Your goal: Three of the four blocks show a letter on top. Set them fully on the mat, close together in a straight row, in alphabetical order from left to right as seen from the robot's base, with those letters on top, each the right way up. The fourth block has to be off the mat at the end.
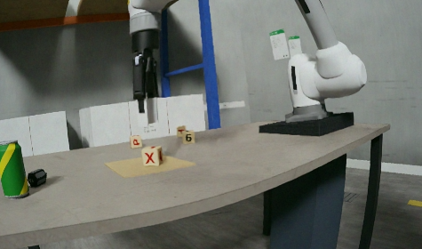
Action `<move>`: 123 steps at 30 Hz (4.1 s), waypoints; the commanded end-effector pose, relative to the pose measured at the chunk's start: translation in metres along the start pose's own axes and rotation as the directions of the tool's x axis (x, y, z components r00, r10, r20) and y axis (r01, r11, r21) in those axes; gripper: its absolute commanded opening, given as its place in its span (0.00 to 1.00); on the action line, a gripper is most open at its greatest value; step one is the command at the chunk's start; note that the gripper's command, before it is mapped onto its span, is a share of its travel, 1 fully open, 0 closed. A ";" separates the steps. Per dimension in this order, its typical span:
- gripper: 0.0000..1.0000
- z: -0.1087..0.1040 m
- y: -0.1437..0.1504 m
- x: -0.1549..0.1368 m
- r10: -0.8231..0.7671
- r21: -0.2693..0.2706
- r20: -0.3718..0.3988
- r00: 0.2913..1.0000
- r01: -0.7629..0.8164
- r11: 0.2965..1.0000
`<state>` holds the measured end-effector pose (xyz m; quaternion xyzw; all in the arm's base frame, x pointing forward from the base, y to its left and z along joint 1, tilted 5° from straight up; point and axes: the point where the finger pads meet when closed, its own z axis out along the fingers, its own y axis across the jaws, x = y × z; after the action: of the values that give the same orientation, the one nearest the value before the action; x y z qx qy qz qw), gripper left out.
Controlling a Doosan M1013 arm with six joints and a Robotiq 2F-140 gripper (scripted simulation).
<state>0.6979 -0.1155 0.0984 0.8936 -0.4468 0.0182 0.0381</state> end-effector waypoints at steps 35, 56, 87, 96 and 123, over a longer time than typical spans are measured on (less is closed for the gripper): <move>0.55 0.042 -0.001 0.000 0.000 0.001 -0.001 1.000 0.000 1.000; 0.55 0.046 -0.001 0.000 0.000 0.001 -0.001 1.000 0.000 1.000; 0.55 0.060 -0.001 0.001 0.000 0.001 -0.001 1.000 0.000 1.000; 0.55 0.088 -0.001 0.001 0.000 0.001 -0.001 1.000 0.000 1.000; 0.44 0.098 -0.001 0.001 0.000 0.001 -0.001 1.000 0.000 1.000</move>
<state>0.6985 -0.1237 -0.0006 0.8936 -0.4468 0.0182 0.0380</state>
